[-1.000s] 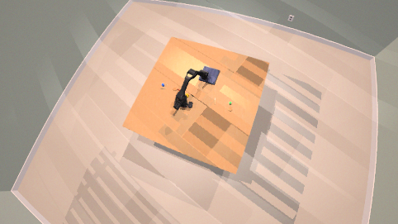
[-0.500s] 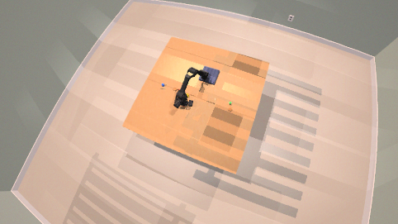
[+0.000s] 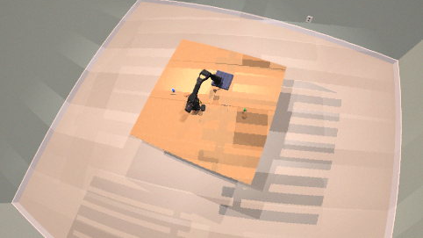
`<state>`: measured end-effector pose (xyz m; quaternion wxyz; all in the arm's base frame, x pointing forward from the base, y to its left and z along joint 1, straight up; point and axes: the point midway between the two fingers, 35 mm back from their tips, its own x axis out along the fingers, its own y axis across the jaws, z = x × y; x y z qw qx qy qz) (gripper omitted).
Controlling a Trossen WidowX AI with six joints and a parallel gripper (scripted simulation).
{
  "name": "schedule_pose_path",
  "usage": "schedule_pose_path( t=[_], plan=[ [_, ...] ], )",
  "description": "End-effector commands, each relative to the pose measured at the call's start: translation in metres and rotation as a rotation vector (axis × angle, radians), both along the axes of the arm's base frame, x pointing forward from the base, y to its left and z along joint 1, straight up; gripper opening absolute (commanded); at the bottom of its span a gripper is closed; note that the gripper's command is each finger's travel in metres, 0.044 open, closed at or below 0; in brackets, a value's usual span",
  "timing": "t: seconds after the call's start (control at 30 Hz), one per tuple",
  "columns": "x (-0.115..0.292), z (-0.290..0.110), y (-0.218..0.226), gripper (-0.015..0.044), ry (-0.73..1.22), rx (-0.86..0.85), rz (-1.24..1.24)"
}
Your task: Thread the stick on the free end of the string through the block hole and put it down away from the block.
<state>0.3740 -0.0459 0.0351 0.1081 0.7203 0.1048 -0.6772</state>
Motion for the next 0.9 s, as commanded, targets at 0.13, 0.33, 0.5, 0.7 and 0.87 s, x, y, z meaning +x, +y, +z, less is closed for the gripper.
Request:
schedule_pose_path(
  t=[0.13, 0.33, 0.5, 0.7, 0.87],
  plan=[
    [-0.010, 0.000, -0.002, 0.0000, -0.004, 0.005, 0.004],
    [-0.013, 0.000, -0.002, 0.0000, -0.006, 0.005, 0.004],
    [-0.018, -0.001, -0.004, 0.0000, -0.006, 0.005, 0.004],
    [-0.027, -0.001, -0.006, 0.0000, -0.005, 0.005, 0.004],
    [-0.034, -0.001, -0.009, 0.0000, -0.005, 0.005, 0.004]
  ],
)
